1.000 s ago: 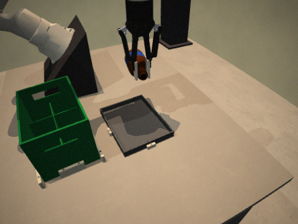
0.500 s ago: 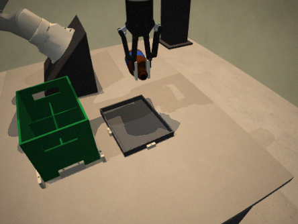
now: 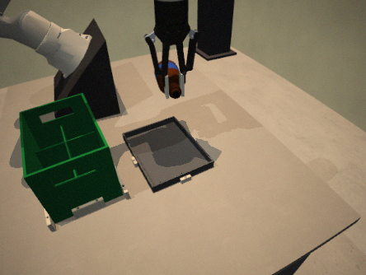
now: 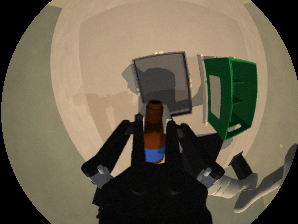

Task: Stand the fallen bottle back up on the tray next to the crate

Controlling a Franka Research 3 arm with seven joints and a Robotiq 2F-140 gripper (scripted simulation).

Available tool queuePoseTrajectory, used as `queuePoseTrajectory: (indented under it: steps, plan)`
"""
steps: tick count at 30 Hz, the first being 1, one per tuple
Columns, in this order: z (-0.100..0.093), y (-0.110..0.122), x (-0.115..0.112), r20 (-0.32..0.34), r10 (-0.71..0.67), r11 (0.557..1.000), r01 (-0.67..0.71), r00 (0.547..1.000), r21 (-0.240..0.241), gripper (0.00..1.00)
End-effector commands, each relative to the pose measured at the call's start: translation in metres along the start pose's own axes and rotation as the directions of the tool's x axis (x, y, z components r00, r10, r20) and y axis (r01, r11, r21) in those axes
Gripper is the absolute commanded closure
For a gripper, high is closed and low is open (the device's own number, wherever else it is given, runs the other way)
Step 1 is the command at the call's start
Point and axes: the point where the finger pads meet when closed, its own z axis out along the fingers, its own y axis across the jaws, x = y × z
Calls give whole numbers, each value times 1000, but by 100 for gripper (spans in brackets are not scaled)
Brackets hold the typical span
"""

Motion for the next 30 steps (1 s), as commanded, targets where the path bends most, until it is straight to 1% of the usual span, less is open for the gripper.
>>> queuePoseTrajectory:
  steps: [1, 11, 18, 30]
  plan:
    - [-2, -1, -1, 0, 64, 998, -64, 998, 5, 100]
    - [-2, -1, -1, 1, 209, 978, -209, 978, 5, 100]
    - [-2, -1, -1, 1, 238, 971, -238, 971, 5, 100]
    - [-2, -1, -1, 1, 241, 971, -241, 971, 5, 100]
